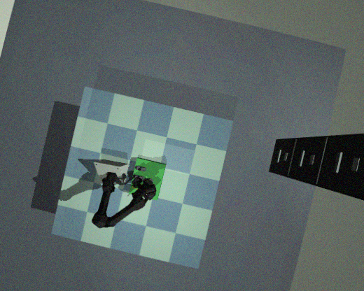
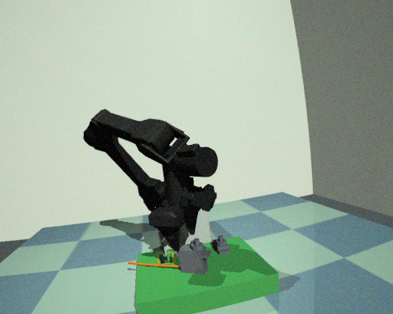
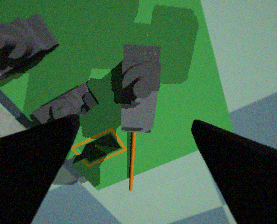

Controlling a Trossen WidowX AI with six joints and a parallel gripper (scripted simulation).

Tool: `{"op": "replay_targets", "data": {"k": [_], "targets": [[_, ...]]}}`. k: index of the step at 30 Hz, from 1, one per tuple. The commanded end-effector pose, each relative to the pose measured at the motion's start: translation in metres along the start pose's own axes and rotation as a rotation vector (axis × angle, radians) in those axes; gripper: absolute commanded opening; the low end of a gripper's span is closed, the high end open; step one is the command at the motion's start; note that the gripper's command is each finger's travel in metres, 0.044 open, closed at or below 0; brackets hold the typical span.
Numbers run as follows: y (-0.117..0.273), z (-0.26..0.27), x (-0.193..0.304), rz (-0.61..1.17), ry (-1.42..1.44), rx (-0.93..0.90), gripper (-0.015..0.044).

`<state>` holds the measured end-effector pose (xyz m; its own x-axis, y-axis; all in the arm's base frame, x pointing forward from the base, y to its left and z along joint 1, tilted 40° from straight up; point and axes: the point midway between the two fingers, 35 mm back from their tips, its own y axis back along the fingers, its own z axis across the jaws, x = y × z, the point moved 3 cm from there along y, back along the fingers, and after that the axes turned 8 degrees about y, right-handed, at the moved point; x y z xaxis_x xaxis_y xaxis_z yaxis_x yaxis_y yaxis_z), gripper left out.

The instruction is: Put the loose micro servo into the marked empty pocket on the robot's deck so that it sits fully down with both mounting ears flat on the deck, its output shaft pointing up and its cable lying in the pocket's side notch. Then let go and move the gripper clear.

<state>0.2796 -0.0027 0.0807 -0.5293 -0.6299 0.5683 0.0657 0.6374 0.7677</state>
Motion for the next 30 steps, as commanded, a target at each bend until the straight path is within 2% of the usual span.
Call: {"op": "replay_targets", "data": {"k": [1,16,28,30], "targets": [[-0.005,0.000,0.000,0.000,0.007,0.007,0.0440],[-0.024,-0.001,0.000,0.001,0.006,0.008,0.0440],[-0.024,-0.001,0.000,0.001,0.006,0.008,0.0125],[-0.024,-0.001,0.000,0.001,0.006,0.008,0.0112]]}}
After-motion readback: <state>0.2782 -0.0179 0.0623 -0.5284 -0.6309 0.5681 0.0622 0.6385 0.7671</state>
